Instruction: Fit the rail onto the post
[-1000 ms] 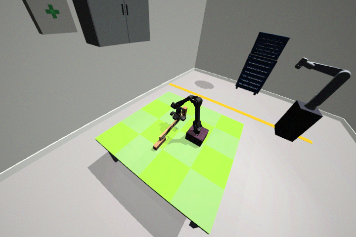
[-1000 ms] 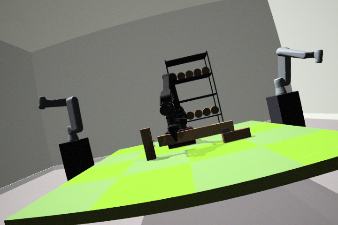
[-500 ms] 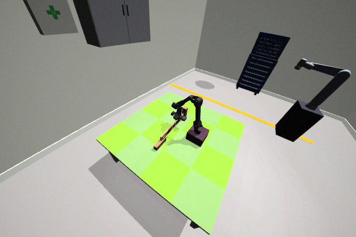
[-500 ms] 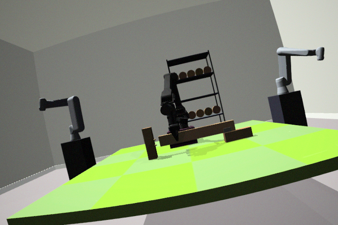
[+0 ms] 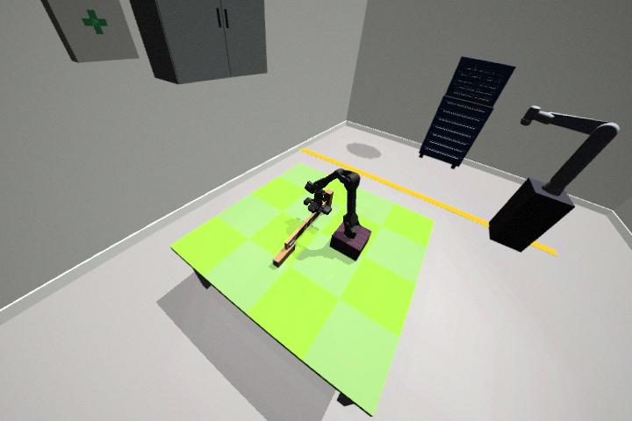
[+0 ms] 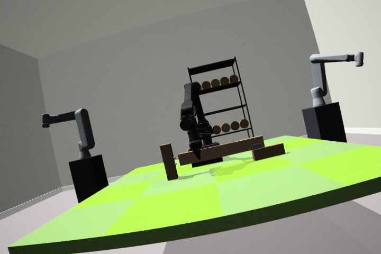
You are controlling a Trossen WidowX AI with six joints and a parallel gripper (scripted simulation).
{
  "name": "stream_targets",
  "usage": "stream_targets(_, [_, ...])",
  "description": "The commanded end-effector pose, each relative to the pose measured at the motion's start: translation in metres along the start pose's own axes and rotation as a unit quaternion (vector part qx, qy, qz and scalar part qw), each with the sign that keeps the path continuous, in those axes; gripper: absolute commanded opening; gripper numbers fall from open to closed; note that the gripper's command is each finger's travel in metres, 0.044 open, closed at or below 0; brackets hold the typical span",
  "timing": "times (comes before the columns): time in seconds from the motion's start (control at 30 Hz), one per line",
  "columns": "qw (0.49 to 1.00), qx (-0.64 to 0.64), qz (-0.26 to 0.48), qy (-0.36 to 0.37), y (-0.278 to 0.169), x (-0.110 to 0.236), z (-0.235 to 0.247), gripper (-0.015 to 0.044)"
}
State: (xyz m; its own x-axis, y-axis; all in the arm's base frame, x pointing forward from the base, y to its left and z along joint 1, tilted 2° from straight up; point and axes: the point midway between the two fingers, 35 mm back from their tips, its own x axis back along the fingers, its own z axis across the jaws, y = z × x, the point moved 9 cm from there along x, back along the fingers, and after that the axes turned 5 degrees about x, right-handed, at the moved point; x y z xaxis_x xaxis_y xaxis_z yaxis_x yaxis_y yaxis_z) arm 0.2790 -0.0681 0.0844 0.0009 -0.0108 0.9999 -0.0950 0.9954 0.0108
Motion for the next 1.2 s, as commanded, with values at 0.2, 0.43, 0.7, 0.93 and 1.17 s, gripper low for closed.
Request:
stream_targets(0.2, [1.000,0.000,0.001,-0.001,-0.004,0.001,0.000,0.0000])
stream_targets(0.43, [1.000,0.000,0.002,-0.001,-0.006,0.002,0.000,0.0000])
stream_targets(0.7, [1.000,0.000,0.002,-0.001,-0.009,0.002,0.000,0.0000])
stream_targets(0.93, [1.000,0.000,0.002,-0.001,-0.011,0.001,0.001,0.0000])
stream_targets(1.17, [1.000,0.000,0.002,-0.001,-0.013,0.001,0.001,0.0000])
